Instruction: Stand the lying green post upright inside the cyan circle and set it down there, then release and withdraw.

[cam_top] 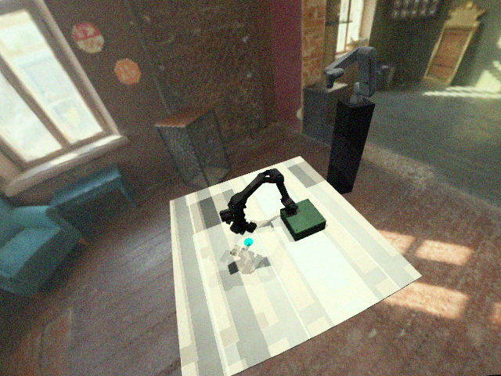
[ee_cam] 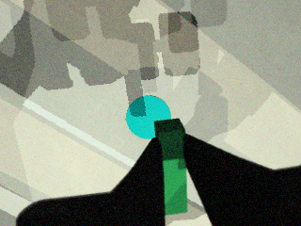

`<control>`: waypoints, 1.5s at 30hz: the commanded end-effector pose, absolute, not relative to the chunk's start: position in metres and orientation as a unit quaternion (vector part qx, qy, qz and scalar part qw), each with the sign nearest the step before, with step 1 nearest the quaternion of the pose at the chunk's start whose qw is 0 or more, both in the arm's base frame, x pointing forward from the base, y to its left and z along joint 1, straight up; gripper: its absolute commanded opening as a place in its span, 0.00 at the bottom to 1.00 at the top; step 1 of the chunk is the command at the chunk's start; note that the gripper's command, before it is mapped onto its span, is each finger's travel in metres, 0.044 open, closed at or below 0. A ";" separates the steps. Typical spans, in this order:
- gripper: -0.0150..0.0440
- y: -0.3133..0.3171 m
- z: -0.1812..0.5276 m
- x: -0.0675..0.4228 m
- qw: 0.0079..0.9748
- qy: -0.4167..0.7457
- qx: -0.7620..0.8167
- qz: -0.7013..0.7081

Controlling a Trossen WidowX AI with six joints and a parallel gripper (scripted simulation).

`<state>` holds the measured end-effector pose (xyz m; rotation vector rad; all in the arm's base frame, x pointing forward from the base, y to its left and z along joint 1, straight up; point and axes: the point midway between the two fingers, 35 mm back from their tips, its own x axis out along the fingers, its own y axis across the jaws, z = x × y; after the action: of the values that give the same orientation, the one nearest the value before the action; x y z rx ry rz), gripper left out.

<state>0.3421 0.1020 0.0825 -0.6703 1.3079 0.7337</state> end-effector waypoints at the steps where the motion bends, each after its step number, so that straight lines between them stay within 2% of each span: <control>1: 0.29 0.102 0.077 0.344 0.690 0.579 -0.285 0.327; 45: 0.29 0.104 0.047 0.379 0.787 0.484 -0.182 0.337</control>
<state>0.3787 0.1054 0.0501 -0.4158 1.0527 0.7278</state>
